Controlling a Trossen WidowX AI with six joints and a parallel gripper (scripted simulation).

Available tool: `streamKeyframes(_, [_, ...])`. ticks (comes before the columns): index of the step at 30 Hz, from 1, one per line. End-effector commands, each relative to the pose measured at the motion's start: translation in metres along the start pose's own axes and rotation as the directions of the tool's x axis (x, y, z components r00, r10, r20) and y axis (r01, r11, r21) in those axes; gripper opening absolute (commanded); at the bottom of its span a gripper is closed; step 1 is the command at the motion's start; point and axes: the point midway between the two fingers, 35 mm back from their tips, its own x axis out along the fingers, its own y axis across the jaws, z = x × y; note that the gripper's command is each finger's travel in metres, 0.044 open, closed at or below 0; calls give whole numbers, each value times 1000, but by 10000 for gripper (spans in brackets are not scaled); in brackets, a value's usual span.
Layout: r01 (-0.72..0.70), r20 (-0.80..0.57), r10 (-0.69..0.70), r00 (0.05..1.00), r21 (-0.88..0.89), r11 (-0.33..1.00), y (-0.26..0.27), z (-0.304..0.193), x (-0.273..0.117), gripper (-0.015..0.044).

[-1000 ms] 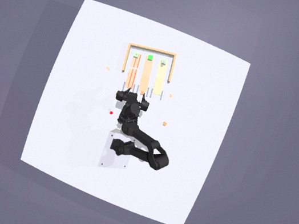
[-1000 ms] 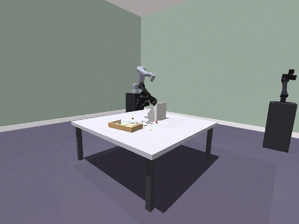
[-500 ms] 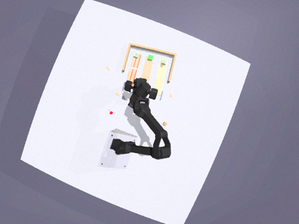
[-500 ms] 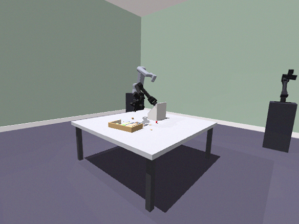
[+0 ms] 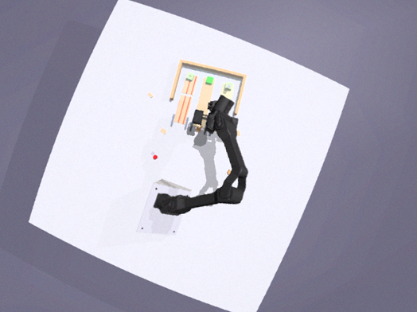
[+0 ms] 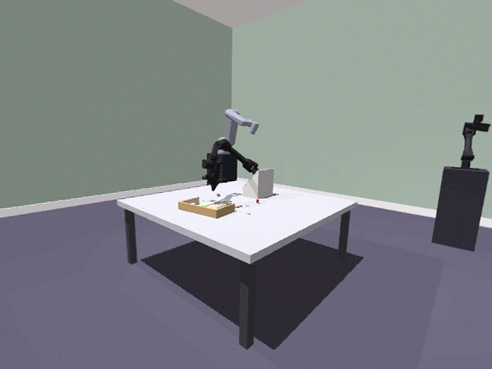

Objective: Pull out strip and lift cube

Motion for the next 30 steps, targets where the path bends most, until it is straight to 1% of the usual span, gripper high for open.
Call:
streamKeyframes(1, [-28,-146,27,989,0,1000,-27,-9,15,0])
streamKeyframes(9, [-28,-146,28,989,0,1000,-24,-9,17,0])
streamKeyframes(30, [-28,-146,28,989,0,1000,-23,-13,52,0])
